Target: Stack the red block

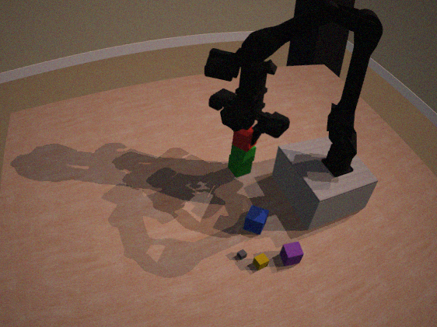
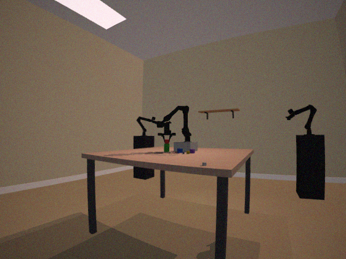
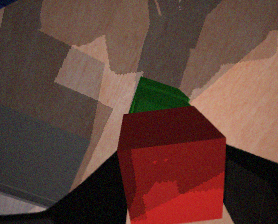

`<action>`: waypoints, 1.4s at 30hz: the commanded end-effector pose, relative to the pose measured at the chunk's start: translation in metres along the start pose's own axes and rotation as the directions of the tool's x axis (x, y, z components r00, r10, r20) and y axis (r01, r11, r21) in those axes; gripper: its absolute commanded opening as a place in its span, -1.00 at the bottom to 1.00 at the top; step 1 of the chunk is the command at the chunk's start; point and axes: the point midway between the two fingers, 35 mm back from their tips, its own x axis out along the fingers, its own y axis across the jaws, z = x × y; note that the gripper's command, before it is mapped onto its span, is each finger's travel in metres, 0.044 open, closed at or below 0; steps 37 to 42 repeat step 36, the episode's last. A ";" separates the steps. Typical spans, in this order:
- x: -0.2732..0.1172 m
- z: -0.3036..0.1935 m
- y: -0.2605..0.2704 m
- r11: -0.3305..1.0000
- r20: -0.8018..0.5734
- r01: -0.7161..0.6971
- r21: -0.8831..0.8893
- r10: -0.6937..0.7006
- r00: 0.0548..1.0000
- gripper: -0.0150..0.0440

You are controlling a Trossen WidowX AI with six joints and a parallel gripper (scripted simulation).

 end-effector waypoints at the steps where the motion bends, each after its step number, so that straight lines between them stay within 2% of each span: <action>1: 0.001 0.000 0.000 1.000 0.000 0.000 0.000 0.000 1.000 0.04; 12: 0.001 0.000 0.000 1.000 0.000 0.000 0.000 0.000 1.000 1.00; 42: 0.001 0.000 0.000 1.000 0.000 0.000 0.000 0.000 1.000 1.00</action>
